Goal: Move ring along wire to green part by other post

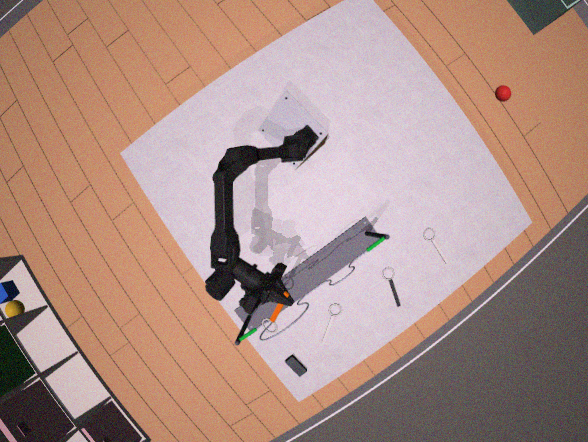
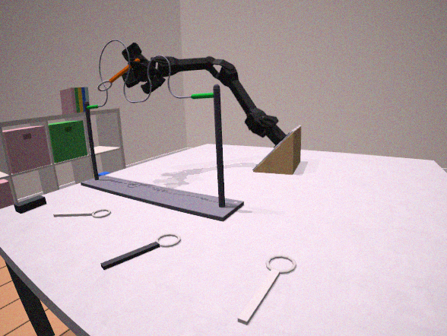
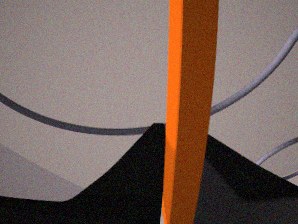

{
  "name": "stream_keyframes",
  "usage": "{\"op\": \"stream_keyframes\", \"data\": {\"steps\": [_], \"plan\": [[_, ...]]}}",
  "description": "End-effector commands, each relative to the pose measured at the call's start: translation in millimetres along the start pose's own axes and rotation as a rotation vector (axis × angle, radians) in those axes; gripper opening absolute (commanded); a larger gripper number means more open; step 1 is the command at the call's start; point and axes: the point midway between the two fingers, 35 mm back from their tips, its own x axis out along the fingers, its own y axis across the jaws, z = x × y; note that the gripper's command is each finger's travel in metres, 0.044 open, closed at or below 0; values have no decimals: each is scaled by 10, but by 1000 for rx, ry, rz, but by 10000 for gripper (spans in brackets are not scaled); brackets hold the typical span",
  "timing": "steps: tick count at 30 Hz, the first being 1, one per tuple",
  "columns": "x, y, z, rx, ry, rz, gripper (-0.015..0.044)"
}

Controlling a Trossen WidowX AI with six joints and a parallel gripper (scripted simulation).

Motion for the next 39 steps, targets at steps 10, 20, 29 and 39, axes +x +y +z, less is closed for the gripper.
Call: {"op": "stream_keyframes", "data": {"steps": [10, 20, 29, 39], "plan": [[-20, 148, 15, -7, -4, -4, -150], [-21, 149, 17, -80, -9, -43, -150], [-21, 124, 19, -174, -16, -91, -150], [-21, 89, 27, -286, -25, -148, -150]]}}
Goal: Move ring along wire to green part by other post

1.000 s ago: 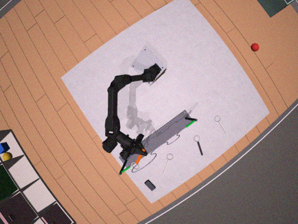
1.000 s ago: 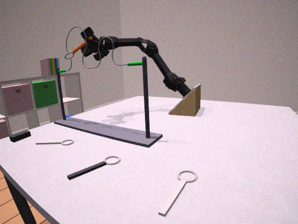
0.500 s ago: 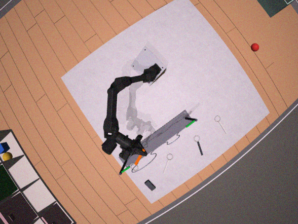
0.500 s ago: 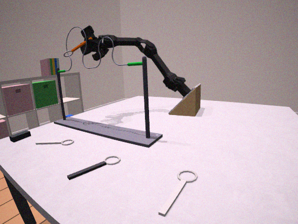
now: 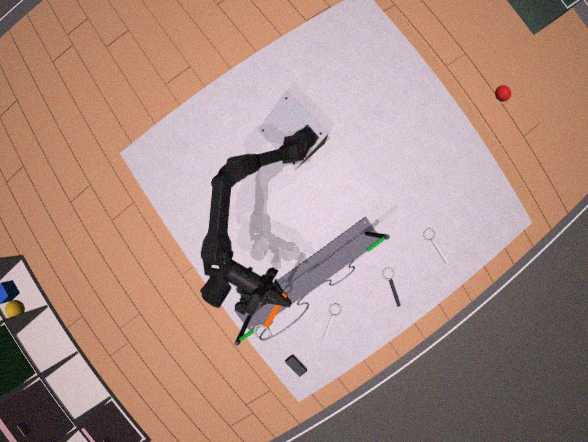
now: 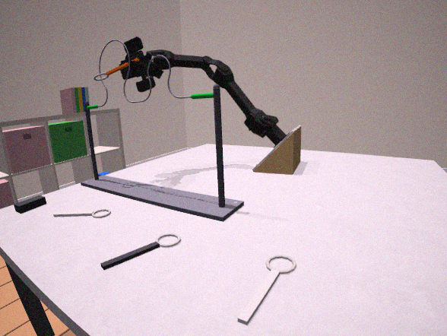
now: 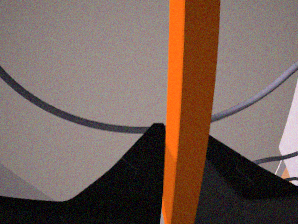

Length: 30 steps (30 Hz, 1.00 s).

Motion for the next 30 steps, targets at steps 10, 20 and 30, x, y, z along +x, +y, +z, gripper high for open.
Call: {"op": "stream_keyframes", "data": {"steps": [10, 20, 30], "plan": [[12, -41, 16, -153, -15, -76, -150], [13, -79, 23, -265, -26, -135, -150], [12, -118, 36, -384, -38, -198, -150]]}}
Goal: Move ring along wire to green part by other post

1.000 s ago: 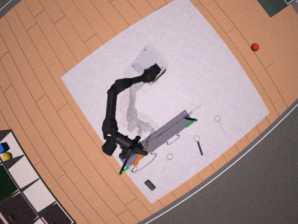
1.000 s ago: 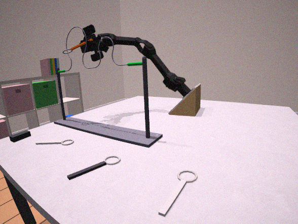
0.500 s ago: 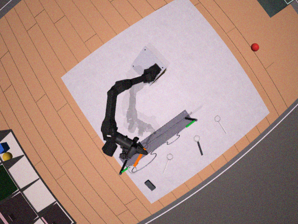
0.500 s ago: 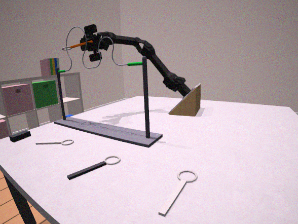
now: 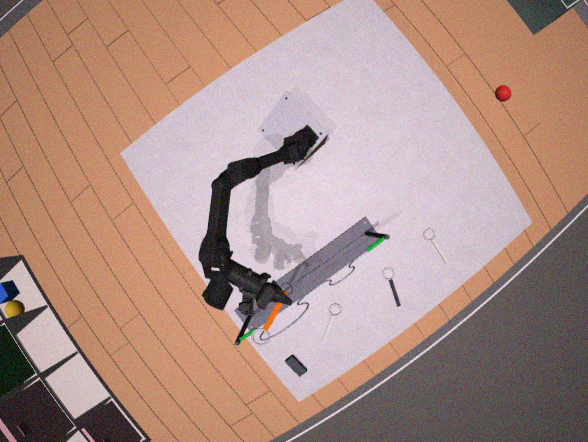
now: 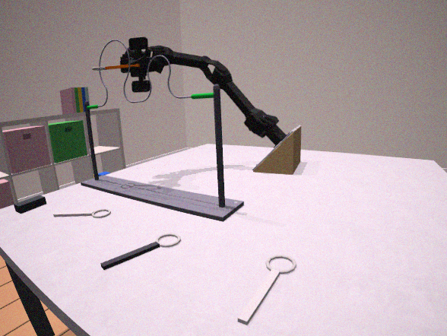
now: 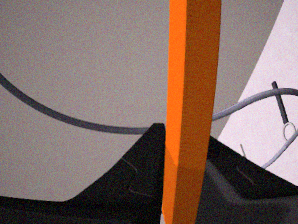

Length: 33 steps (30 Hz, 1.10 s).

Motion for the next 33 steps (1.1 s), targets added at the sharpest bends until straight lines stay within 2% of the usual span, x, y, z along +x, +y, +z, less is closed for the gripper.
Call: {"op": "stream_keyframes", "data": {"steps": [1, 33], "plan": [[0, -6, 13, -62, -9, -28, -150], [8, -130, 38, -419, -52, -207, -150]]}}
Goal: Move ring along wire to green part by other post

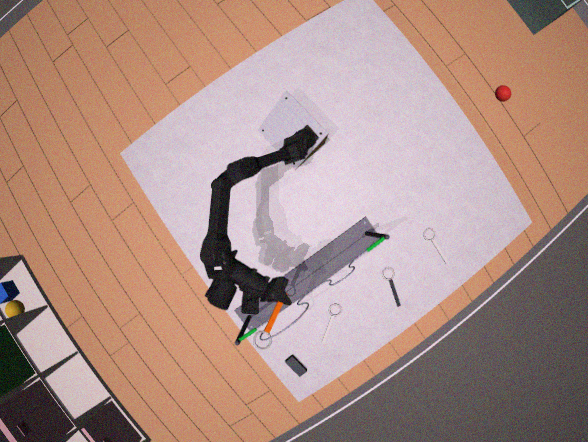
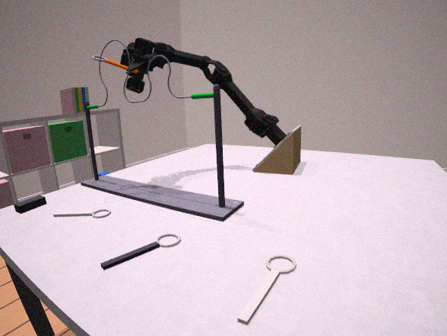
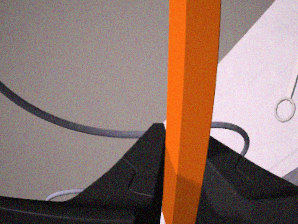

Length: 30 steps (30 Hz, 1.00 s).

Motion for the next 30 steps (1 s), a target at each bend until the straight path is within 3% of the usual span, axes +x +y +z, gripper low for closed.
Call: {"op": "stream_keyframes", "data": {"steps": [1, 30], "plan": [[-21, -6, 0, -53, -11, -23, -150], [-8, -118, 16, -377, -53, -176, -150]]}}
